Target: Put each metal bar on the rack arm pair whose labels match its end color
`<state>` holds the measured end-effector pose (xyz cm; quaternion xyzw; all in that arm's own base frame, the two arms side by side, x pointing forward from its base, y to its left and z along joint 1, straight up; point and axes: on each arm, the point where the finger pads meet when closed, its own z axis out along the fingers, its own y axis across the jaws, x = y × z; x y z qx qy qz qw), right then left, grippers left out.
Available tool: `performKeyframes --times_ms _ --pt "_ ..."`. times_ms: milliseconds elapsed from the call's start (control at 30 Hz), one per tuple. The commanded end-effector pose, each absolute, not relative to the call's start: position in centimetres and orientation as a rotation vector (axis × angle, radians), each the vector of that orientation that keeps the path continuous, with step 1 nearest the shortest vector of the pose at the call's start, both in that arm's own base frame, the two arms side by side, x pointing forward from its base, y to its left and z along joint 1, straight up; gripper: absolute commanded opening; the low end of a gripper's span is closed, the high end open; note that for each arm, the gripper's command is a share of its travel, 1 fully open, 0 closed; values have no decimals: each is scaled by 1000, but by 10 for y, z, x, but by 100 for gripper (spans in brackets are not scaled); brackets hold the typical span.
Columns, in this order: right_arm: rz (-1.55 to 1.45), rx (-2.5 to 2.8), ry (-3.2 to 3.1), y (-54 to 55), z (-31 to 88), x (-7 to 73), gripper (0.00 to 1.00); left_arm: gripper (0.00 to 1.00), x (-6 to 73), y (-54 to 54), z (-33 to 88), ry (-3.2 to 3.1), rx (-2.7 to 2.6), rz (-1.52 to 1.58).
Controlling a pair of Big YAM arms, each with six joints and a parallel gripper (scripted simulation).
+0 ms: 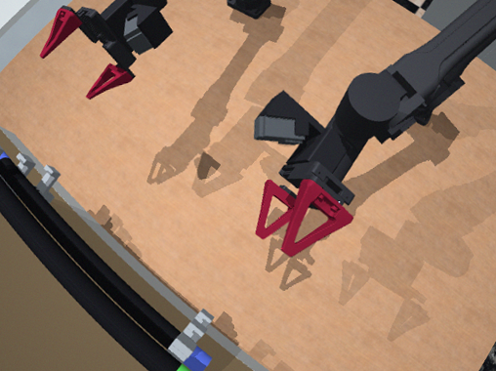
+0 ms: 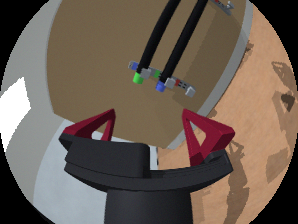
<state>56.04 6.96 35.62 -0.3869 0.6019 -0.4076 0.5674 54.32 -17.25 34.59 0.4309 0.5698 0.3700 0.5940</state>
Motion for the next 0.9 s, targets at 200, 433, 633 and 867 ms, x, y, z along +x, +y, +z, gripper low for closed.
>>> performKeyframes --times_ms 200,433,633,867 --pt "-1064 -1015 1343 85 345 565 100 100 546 -196 345 1230 1087 955" --pt "-1113 -1062 1318 89 338 567 100 100 547 -206 338 1200 1137 998" --pt "-1169 -1116 1287 94 330 570 100 100 549 -218 330 1164 1193 1048" --pt "-1234 -1178 1249 100 320 573 100 100 550 -231 320 1120 1258 1105"
